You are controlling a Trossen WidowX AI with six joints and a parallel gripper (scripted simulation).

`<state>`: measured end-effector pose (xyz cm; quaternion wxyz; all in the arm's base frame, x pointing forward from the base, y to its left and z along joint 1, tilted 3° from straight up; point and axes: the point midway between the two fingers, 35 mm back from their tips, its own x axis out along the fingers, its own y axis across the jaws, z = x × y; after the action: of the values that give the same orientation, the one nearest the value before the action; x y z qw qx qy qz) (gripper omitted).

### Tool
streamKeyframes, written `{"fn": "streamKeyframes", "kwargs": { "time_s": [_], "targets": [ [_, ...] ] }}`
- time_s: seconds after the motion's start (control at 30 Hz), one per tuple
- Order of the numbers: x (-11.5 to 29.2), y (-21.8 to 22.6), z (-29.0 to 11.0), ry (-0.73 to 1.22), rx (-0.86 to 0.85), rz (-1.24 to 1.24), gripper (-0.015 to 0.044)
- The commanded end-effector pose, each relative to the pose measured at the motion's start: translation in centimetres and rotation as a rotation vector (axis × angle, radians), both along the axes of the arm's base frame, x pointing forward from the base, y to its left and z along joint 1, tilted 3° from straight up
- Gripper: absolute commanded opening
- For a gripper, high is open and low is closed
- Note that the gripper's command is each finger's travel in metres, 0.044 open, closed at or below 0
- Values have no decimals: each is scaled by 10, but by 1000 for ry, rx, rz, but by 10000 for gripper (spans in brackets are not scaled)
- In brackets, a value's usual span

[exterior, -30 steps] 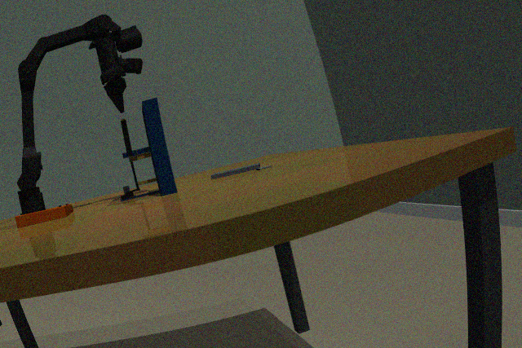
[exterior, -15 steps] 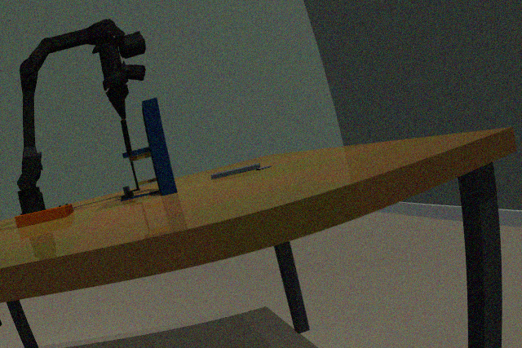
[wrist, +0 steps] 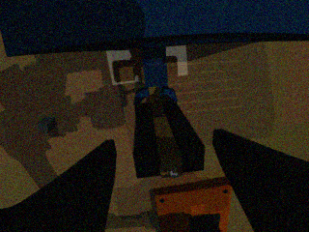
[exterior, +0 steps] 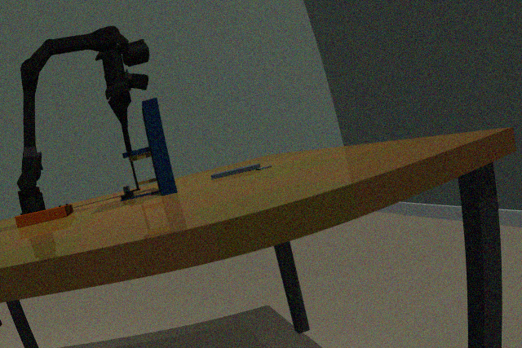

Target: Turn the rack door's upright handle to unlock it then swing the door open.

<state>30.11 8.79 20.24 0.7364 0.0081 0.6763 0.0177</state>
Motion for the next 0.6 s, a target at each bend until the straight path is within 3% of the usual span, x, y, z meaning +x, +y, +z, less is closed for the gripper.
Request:
{"fn": "streamKeyframes", "kwargs": {
  "time_s": [0.0, 0.43, 0.57],
  "targets": [
    [0, 0, -9, 15, 4, 6, 280],
    [0, 1, -28, 40, 10, 8, 280],
    [0, 1, -28, 40, 10, 8, 175]
  ]
}}
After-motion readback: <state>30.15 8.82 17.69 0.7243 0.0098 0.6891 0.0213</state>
